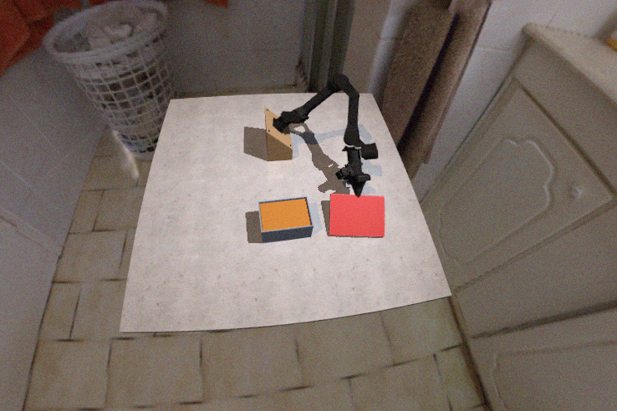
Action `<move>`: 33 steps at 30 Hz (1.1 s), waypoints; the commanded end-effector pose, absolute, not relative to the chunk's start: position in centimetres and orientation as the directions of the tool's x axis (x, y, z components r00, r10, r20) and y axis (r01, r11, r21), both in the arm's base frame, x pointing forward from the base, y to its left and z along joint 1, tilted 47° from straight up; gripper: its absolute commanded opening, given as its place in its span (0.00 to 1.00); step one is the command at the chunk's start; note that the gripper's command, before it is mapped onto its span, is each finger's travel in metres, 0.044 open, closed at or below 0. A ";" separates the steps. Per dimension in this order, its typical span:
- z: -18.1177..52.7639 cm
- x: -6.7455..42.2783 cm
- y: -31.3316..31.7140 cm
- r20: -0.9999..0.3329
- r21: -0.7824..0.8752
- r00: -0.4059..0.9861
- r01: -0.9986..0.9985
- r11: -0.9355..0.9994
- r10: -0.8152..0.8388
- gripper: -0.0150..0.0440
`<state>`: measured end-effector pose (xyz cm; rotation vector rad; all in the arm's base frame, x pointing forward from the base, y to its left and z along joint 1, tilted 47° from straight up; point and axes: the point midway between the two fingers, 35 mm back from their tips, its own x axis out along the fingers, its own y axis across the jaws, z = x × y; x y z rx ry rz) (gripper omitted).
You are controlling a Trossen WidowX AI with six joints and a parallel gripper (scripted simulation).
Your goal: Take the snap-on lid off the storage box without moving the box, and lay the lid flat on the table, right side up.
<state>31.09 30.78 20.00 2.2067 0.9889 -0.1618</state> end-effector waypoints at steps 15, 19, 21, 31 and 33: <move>19.9 31.0 31.1 -0.397 0.546 0.688 0.709 -0.446 0.608 0.70; 19.8 30.8 31.0 -0.397 0.546 0.688 0.709 -0.446 0.608 0.81; 19.7 30.4 30.9 -0.397 0.546 0.688 0.709 -0.446 0.608 0.90; 19.6 28.4 30.6 -0.398 0.545 0.687 0.710 -0.446 0.608 1.00; 19.6 28.0 30.5 -0.398 0.544 0.687 0.710 -0.446 0.608 1.00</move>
